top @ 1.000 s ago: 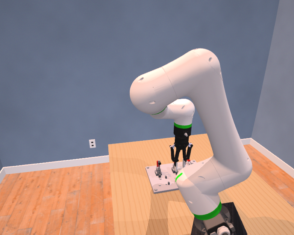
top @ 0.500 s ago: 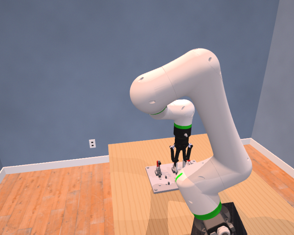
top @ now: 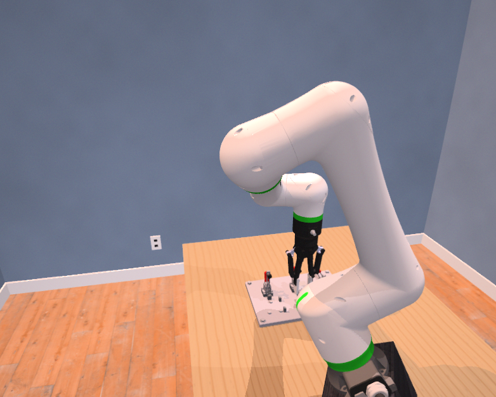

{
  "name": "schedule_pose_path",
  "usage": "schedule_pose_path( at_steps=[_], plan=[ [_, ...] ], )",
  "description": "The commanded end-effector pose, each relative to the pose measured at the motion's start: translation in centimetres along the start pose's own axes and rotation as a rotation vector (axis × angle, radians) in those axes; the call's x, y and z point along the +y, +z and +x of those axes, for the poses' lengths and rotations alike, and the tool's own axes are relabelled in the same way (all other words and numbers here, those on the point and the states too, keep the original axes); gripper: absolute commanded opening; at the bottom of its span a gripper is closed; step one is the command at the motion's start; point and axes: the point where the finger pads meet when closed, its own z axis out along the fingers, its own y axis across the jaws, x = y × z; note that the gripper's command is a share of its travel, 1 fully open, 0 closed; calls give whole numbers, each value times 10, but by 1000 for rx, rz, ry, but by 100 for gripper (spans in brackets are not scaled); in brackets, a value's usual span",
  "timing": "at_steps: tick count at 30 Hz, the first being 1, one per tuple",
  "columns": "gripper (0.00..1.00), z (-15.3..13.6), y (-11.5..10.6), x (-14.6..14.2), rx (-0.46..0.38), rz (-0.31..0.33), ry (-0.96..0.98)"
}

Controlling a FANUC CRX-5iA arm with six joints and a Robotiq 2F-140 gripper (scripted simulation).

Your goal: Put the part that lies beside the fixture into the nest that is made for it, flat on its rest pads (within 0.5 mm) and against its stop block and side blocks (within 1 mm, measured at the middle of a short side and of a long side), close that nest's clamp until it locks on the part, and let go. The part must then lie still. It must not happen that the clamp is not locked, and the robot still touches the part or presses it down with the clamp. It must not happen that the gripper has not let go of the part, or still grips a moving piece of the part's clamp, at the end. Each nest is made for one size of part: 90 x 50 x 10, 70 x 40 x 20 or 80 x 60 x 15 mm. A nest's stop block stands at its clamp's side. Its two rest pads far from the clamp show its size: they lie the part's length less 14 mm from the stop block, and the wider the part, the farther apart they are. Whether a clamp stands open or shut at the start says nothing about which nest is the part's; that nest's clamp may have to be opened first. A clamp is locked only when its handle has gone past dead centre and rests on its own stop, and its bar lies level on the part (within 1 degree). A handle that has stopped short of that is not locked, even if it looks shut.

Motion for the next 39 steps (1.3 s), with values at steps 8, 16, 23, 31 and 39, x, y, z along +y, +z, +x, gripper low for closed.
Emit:
schedule_pose_path(
  at_steps=[8, 16, 23, 31, 39],
  plan=[
    [0, 1, 15, 0, 0, 0, 0],
    [0, 2, 24, 0, 0, 0, 0],
    [0, 2, 31, 0, 0, 0, 0],
    [0, 2, 35, 0, 0, 0, 0],
    [0, 2, 35, 0, 0, 0, 0]
  ],
)
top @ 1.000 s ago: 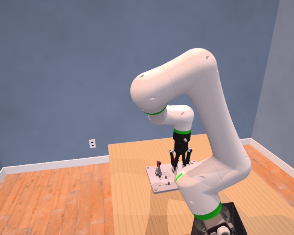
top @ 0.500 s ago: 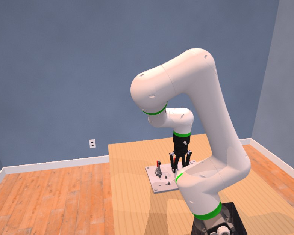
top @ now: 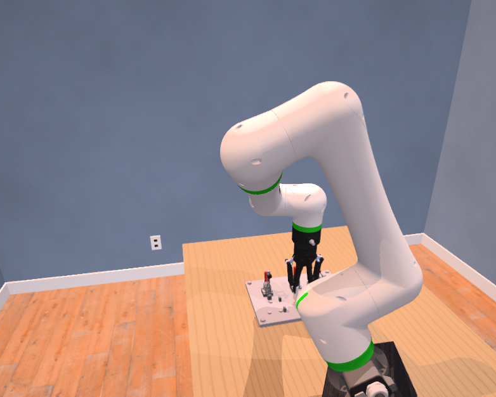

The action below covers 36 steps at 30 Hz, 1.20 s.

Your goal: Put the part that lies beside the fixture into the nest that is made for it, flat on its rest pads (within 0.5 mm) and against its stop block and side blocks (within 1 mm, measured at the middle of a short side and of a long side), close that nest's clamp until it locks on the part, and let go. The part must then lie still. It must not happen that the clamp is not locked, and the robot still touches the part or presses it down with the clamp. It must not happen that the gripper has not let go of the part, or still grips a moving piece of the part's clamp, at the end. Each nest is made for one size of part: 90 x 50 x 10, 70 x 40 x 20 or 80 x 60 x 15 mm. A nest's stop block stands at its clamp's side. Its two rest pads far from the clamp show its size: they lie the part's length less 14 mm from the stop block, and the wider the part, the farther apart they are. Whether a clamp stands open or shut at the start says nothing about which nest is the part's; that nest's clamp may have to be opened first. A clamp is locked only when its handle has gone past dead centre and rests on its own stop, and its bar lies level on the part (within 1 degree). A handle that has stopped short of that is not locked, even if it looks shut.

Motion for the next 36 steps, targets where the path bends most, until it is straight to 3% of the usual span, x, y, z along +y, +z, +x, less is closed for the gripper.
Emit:
schedule_pose_path(
  at_steps=[1, 36],
  plan=[
    [0, 0, 0, 0, 0, 0, 0],
    [0, 1, 5, 2, 0, 0, 0]
  ],
)
